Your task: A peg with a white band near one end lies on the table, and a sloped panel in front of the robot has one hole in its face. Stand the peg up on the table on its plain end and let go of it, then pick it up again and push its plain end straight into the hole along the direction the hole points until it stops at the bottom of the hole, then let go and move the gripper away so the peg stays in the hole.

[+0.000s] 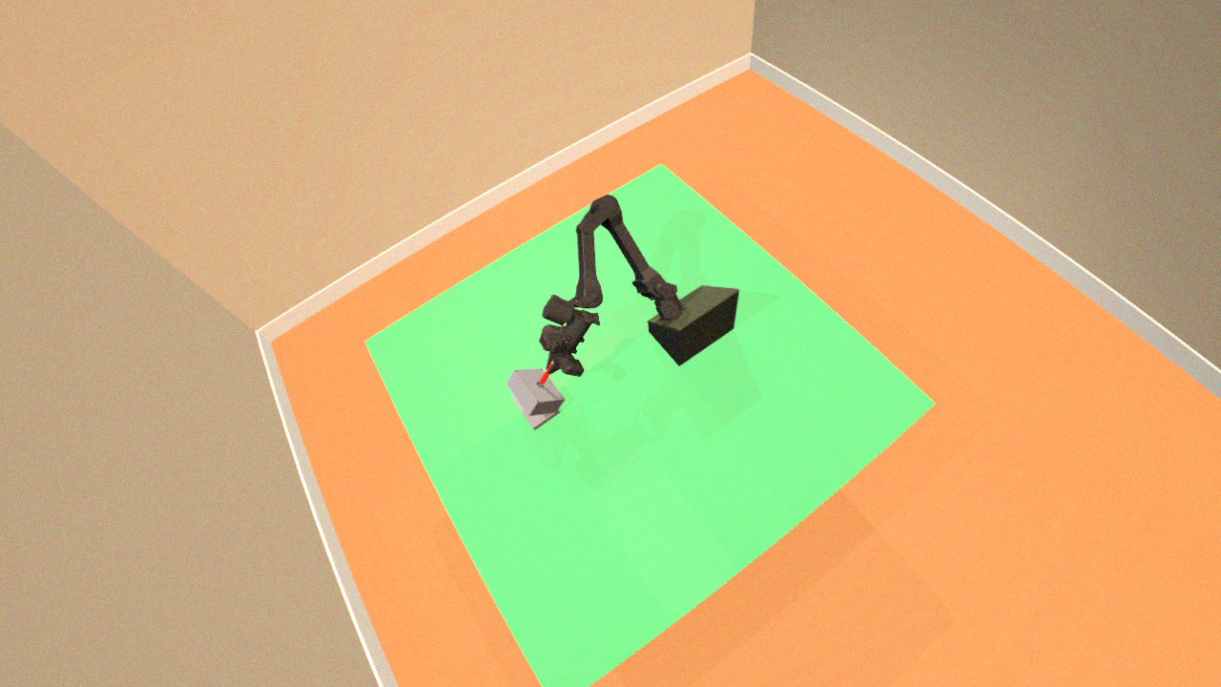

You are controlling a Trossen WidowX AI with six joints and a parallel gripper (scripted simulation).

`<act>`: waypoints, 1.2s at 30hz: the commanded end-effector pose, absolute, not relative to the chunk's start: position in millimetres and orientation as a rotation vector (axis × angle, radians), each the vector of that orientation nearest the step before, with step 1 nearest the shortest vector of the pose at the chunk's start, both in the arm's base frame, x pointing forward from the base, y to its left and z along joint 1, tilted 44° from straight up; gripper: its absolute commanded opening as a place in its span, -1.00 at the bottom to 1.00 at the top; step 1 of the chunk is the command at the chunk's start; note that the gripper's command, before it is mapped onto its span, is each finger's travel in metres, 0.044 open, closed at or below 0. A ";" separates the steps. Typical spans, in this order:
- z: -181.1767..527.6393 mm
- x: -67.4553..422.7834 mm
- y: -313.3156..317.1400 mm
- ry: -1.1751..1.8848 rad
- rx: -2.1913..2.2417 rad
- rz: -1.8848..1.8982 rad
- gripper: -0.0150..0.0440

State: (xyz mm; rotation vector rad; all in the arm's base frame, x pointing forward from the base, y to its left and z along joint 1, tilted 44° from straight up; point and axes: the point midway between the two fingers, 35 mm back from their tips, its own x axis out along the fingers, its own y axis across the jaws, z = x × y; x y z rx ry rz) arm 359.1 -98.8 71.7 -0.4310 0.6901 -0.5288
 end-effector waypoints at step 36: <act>67.3 369.2 -104.3 0.691 -0.430 -0.531 -0.49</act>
